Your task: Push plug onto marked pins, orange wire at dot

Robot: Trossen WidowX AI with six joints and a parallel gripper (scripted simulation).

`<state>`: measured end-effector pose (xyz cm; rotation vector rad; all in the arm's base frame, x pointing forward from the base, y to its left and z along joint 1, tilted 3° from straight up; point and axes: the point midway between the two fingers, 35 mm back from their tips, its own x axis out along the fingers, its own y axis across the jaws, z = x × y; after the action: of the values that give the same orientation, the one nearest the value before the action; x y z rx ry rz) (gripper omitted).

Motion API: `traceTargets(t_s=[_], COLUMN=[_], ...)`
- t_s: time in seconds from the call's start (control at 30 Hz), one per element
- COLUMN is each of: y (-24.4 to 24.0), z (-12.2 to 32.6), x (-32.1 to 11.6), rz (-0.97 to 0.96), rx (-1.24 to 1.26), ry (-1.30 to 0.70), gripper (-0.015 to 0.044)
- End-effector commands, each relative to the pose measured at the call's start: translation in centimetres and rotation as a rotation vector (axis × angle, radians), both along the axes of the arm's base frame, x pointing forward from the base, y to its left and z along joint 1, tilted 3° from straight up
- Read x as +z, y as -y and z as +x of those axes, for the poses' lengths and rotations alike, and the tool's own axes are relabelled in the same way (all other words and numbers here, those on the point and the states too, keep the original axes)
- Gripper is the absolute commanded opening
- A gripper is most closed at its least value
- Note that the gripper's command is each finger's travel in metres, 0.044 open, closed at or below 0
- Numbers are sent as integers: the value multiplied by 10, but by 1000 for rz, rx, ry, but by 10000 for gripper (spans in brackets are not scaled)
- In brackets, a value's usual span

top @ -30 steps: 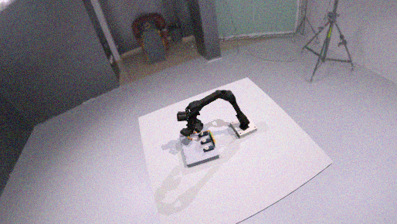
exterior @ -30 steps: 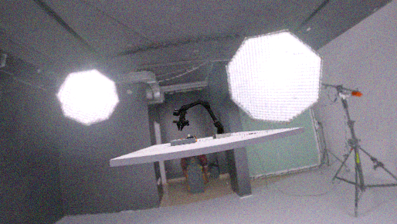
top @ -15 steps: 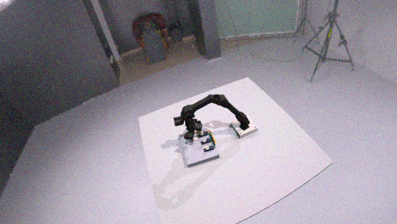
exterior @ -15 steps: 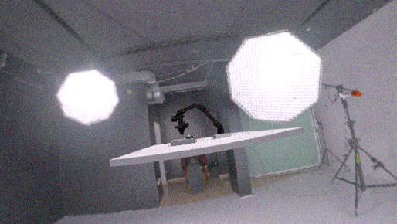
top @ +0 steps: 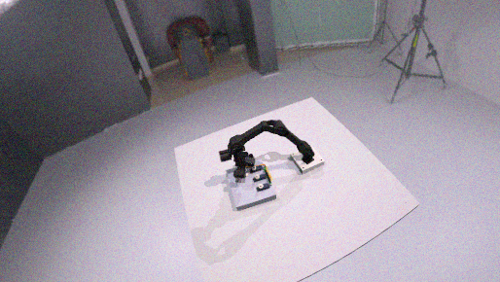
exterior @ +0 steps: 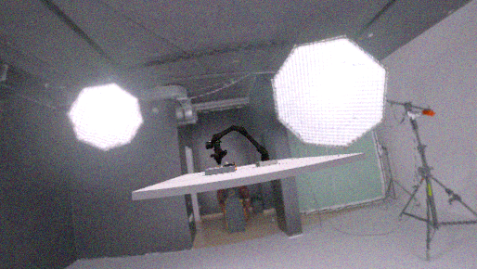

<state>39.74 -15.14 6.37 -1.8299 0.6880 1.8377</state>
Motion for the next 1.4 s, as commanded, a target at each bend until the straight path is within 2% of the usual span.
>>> traceTargets(t_s=[0.0,0.43,0.5,0.7,0.73,1.17,1.37], y=[1,1,1,1,1,-1,-2], z=[-1,-1,-1,-1,-1,0,-2], x=[-6,-21,-21,-21,-20,34,38], rz=[-2,-2,-2,-2,-2,-2,-2], rx=[5,5,5,5,5,5,-29], ry=[-4,-4,-4,-4,-4,-4,-3], gripper=[115,115,62,23,0,0,0])
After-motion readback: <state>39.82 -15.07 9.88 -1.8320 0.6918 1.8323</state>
